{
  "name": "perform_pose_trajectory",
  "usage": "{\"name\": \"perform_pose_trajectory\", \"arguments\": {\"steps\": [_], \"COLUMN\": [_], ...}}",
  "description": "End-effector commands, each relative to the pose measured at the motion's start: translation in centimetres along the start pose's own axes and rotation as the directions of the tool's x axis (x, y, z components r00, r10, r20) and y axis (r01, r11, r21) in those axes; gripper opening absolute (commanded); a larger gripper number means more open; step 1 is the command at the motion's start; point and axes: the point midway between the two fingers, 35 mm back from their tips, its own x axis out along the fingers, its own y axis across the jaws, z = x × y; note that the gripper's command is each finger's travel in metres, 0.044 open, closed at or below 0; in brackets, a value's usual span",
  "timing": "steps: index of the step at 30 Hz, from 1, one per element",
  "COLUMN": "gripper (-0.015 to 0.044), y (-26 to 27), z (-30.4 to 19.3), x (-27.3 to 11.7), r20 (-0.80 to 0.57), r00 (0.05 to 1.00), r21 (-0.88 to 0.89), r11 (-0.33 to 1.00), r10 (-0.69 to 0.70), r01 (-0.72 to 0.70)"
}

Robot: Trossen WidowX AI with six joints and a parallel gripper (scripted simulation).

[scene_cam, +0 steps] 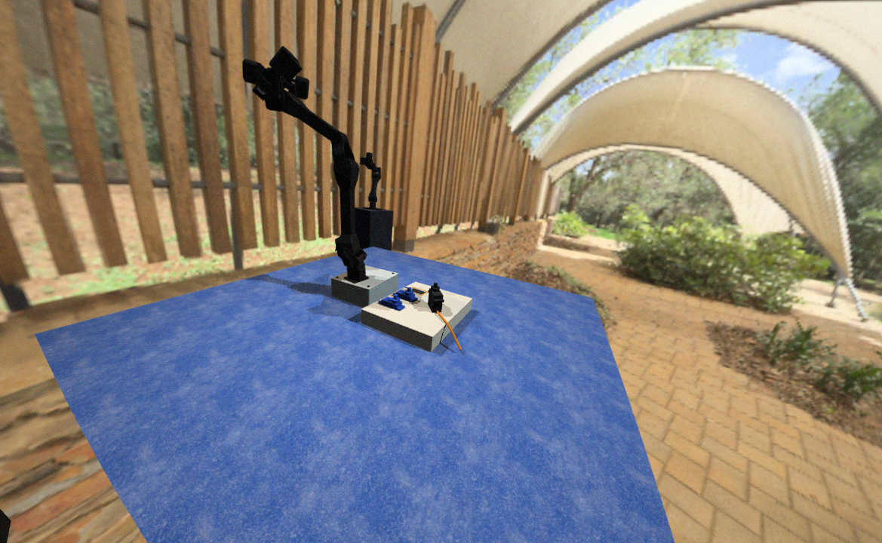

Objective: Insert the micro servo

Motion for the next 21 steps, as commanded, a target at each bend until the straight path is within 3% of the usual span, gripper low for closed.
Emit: {"name": "perform_pose_trajectory", "arguments": {"steps": [1,21], "gripper": [0.044,0.044], "y": [-1.6,-7.0], "z": [0.5,1.5], "x": [-0.8,-5.4], "r20": [0.011,0.034], "r00": [0.998,0.947], "r21": [-0.085,-0.347], "r11": [0.994,0.885], "r10": [-0.062,-0.319], "r01": [0.062,0.311]}}
